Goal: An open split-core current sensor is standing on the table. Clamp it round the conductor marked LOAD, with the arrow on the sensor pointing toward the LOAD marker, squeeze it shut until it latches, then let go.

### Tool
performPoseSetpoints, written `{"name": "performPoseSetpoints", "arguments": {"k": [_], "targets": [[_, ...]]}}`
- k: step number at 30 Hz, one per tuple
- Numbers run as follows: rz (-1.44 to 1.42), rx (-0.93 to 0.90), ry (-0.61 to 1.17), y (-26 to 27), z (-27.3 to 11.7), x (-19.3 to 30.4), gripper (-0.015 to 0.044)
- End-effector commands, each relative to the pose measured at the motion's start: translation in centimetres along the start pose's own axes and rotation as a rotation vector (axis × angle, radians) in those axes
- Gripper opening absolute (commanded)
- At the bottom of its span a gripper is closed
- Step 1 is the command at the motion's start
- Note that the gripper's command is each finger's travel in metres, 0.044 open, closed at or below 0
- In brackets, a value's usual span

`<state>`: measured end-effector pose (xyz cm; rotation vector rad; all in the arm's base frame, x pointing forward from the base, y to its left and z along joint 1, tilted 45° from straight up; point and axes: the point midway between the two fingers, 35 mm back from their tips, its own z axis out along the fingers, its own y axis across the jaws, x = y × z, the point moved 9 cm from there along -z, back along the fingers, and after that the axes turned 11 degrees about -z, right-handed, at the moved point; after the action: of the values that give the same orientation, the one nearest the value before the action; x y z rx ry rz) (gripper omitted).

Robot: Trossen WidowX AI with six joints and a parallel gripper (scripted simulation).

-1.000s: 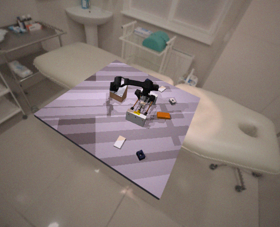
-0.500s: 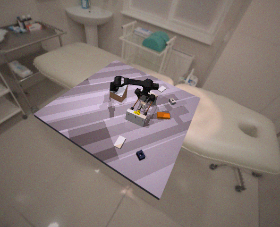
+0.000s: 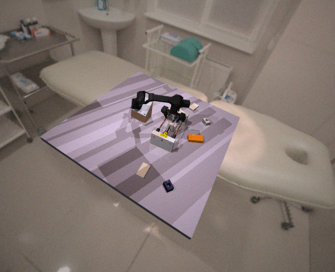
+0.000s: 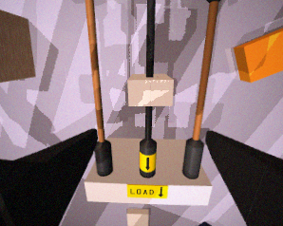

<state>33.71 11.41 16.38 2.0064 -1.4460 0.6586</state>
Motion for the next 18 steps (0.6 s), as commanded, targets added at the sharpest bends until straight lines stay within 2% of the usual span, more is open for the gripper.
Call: {"name": "performPoseSetpoints", "arguments": {"k": [1, 11, 18], "targets": [[0.005, -0.001, -0.004, 0.0, 0.0, 0.0, 0.044], [0.007, -0.001, -0.01, 0.1, 0.1, 0.2, 0.044], [0.269, 0.051, -0.374, 5.1, 2.2, 7.8, 0.044]]}}
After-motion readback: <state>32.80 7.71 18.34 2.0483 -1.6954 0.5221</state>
